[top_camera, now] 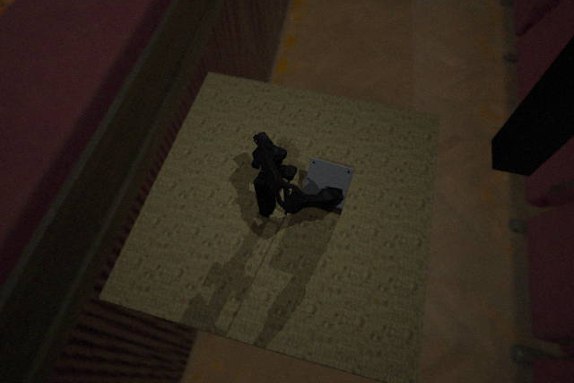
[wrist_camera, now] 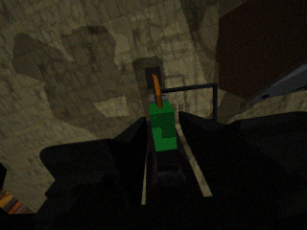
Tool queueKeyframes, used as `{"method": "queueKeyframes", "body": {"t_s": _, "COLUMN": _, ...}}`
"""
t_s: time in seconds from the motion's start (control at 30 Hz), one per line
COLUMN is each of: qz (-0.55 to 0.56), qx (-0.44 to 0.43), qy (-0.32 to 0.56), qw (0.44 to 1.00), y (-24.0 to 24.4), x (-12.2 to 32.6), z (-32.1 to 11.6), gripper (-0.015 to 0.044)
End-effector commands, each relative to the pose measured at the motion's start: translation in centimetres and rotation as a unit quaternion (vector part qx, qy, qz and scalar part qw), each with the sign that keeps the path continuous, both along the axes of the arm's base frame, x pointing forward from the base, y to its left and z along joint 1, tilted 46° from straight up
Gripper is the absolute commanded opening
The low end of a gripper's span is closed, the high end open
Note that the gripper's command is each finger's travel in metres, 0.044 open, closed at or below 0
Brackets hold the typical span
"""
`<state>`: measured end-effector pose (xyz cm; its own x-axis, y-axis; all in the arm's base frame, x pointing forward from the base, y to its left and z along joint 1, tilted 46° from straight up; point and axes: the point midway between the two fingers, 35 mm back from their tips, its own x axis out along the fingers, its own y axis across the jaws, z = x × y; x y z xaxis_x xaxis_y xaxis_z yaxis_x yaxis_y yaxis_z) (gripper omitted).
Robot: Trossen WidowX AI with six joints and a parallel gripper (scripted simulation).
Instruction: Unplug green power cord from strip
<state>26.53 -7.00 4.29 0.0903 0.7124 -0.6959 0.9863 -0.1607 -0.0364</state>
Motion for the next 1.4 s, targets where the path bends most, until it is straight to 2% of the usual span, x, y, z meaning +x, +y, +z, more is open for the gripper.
{"method": "queueKeyframes", "body": {"t_s": 0.0, "qz": -0.002, "qx": 0.000, "qy": -0.002, "qw": 1.000, "y": 0.3, "x": 0.0, "z": 0.6, "gripper": 0.0160}}
{"method": "queueKeyframes", "body": {"t_s": 0.47, "qz": -0.002, "qx": 0.000, "qy": -0.002, "qw": 1.000, "y": 1.2, "x": 0.2, "z": -0.3, "gripper": 0.0160}}
{"method": "queueKeyframes", "body": {"t_s": 0.6, "qz": 0.000, "qx": -0.001, "qy": -0.001, "qw": 1.000, "y": 1.0, "x": 0.1, "z": -0.2, "gripper": 0.0055}}
{"method": "queueKeyframes", "body": {"t_s": 0.87, "qz": 0.000, "qx": -0.001, "qy": -0.001, "qw": 1.000, "y": 1.0, "x": 0.1, "z": -0.2, "gripper": 0.0002}}
{"method": "queueKeyframes", "body": {"t_s": 1.37, "qz": -0.001, "qx": -0.002, "qy": -0.002, "qw": 1.000, "y": -0.5, "x": 0.0, "z": -1.6, "gripper": 0.0000}}
